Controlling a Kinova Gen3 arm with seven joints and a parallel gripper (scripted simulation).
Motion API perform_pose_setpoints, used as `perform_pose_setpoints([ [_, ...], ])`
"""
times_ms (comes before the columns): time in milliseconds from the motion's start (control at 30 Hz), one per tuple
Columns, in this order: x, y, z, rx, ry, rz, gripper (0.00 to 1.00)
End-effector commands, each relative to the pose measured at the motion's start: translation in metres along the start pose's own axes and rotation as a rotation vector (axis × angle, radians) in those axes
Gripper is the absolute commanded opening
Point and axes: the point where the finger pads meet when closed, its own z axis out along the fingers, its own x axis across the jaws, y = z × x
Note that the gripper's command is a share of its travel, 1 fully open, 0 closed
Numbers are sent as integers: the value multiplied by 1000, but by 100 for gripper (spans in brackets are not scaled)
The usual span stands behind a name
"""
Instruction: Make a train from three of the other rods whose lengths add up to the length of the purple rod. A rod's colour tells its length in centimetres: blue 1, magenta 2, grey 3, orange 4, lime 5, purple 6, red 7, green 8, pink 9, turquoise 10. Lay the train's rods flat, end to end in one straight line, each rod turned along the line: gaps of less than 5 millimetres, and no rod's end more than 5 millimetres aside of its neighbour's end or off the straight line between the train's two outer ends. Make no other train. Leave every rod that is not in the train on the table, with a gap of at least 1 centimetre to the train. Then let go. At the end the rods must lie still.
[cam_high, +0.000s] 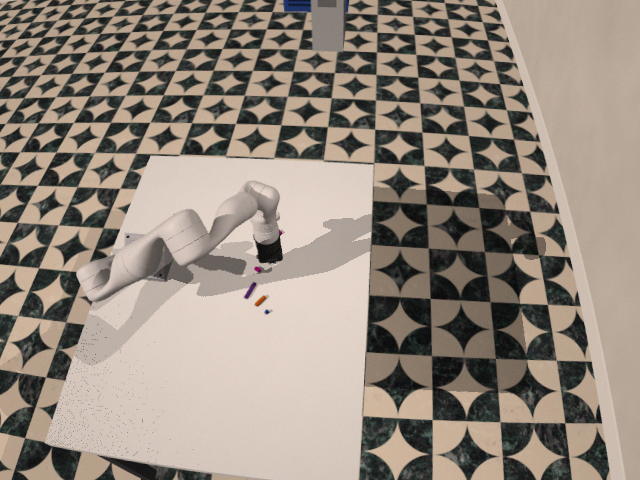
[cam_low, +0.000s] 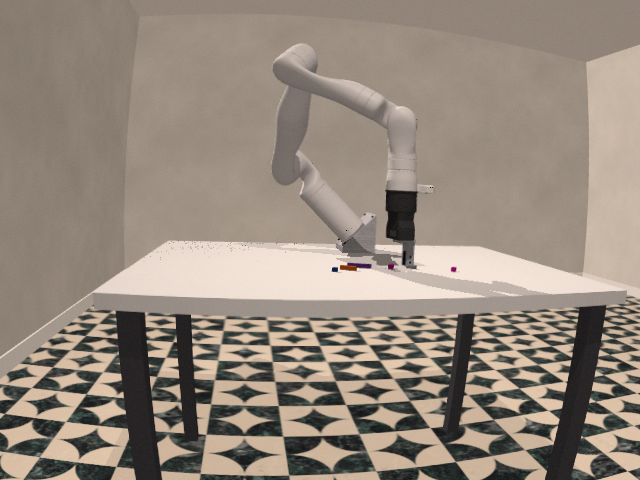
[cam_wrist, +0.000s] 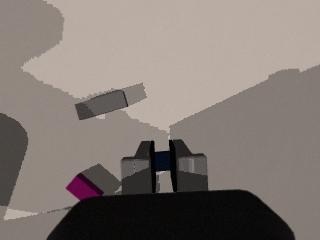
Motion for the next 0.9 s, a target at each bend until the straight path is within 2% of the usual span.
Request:
perform_pose_setpoints([
  [0,2,0,0,1,4,15,24],
  [867,0,0,13,-1,0,12,24],
])
